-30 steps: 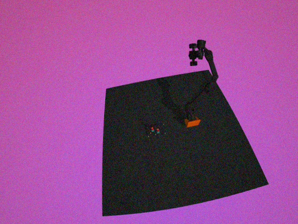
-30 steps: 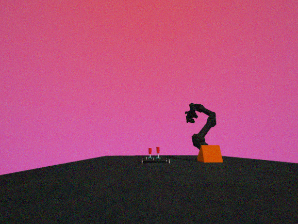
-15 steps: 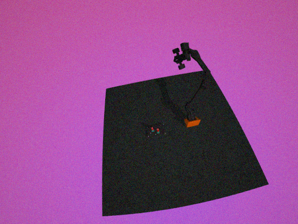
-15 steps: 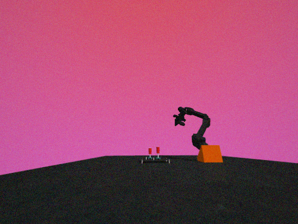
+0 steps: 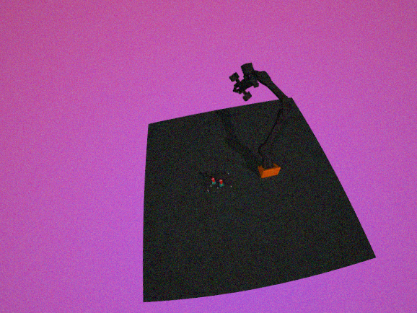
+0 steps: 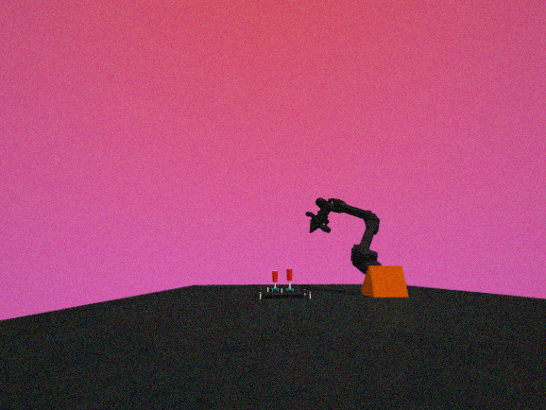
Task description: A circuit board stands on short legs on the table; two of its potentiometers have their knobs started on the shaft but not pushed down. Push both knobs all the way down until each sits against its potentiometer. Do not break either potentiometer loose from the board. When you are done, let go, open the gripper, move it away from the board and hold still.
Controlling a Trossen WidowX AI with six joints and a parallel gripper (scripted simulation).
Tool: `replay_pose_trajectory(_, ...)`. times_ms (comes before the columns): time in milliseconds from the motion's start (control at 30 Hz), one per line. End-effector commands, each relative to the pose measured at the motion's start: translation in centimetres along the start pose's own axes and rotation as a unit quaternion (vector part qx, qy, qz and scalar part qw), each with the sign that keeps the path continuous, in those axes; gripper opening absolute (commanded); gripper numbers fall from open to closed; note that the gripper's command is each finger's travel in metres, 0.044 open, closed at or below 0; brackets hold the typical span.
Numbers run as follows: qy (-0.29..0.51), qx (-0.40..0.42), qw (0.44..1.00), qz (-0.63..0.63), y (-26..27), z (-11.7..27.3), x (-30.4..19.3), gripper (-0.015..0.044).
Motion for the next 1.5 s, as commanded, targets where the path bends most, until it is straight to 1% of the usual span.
replay_pose_trajectory(0, 0.035, -0.016, 0.998, 0.044, 0.3, -1.6, -2.7, 0.0000)
replay_pose_trajectory(100, 0.066, -0.027, 0.995, 0.075, 0.6, -2.7, -5.0, 0.0000)
replay_pose_trajectory(367, 0.119, -0.030, 0.982, 0.146, 1.0, -4.1, -9.3, 0.0000)
replay_pose_trajectory(700, 0.194, -0.063, 0.948, 0.244, 0.3, -6.1, -16.3, 0.0000)
replay_pose_trajectory(1067, 0.286, -0.095, 0.881, 0.364, -2.2, -6.4, -26.8, 0.0000)
replay_pose_trajectory(1467, 0.333, -0.155, 0.773, 0.517, -8.0, -4.5, -37.2, 0.0000)
Point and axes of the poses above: the point midway between the two fingers, 35 mm back from their tips, its own z axis back along the fingers, its own y axis across the jaws, x = y × z, the point moved 10 cm from there along z, back along the fingers, and after that the axes turned 1 degree about -z, right-handed, at the moved point
